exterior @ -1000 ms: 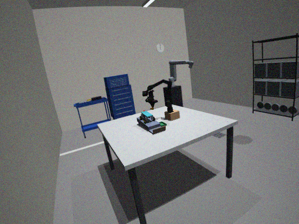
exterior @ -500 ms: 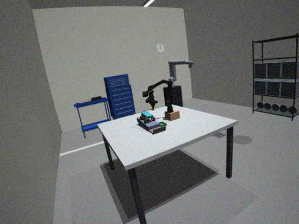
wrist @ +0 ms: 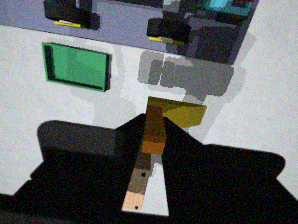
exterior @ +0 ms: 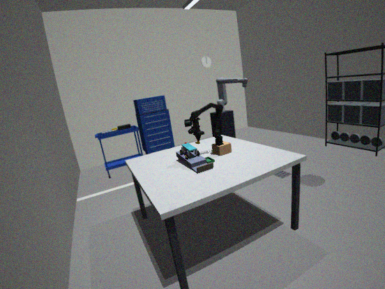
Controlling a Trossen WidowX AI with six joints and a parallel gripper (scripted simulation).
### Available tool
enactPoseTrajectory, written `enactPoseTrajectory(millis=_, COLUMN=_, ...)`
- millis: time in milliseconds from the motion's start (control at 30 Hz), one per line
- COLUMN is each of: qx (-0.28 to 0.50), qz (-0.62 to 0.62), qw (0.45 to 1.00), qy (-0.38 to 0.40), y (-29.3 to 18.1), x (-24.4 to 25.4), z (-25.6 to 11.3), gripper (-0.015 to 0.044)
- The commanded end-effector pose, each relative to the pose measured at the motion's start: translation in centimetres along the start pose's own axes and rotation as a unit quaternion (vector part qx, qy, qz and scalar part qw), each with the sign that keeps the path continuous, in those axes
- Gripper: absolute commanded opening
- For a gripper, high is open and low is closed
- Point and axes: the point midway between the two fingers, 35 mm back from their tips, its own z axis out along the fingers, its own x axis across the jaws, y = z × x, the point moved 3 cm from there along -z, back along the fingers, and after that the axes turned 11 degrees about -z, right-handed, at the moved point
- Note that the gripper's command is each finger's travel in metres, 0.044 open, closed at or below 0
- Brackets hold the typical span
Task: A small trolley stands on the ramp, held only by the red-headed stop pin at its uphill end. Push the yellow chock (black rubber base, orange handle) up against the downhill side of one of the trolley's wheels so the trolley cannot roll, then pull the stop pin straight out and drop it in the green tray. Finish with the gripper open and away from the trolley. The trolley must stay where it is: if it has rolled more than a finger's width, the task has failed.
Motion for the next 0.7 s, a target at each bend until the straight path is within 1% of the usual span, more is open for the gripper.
enactPoseTrajectory(millis=0, qx=-0.002, qz=0.001, qw=1.0, qy=-0.001, y=0.5, x=1.3, z=0.1, gripper=0.0)
enactPoseTrajectory(millis=667, qx=-0.003, qz=0.001, qw=1.0, qy=0.002, y=3.2, x=7.4, z=0.2, gripper=0.0)
